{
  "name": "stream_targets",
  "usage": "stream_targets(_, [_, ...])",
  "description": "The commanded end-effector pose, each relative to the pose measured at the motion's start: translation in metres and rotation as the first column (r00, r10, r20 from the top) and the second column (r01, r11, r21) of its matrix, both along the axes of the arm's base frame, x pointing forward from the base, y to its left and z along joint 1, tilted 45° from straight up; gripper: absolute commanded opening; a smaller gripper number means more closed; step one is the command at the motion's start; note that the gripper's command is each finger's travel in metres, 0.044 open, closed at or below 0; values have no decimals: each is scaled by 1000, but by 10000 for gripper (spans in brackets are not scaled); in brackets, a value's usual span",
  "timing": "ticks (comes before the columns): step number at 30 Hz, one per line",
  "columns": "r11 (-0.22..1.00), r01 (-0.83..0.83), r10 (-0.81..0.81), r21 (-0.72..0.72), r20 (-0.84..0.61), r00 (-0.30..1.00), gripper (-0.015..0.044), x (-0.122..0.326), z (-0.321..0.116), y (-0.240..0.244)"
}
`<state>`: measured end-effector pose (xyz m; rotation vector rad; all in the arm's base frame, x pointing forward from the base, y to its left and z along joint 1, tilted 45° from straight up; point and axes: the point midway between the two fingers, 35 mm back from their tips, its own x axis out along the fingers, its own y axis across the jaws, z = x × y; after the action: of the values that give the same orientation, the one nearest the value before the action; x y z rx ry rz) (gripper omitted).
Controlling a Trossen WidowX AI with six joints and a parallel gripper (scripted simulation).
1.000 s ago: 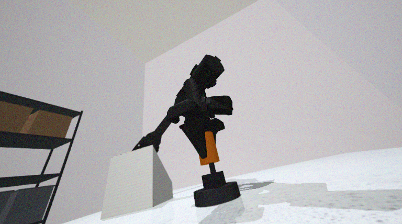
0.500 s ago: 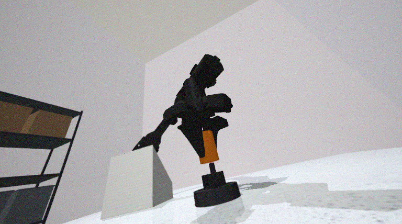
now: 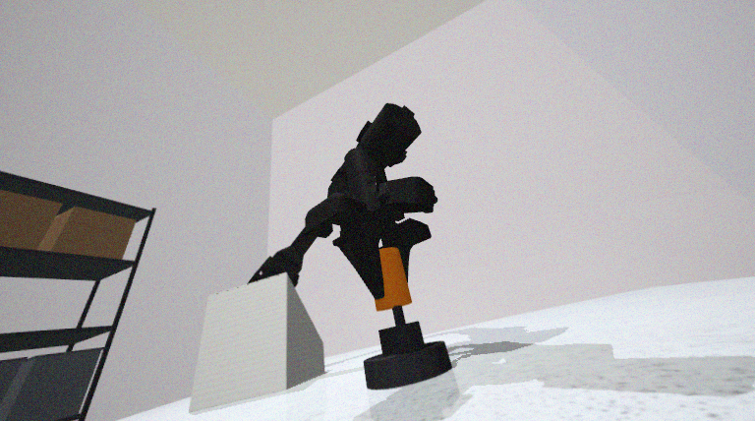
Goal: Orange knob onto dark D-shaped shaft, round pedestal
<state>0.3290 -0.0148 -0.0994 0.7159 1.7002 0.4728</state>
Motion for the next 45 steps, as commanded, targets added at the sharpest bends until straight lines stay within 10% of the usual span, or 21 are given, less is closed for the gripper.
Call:
stream_targets(1, [1000,3,-3,-2,-3,1000,0,0,0,1])
stream_targets(45, [985,168,-173,-48,-158,972,0,3,3,-3])
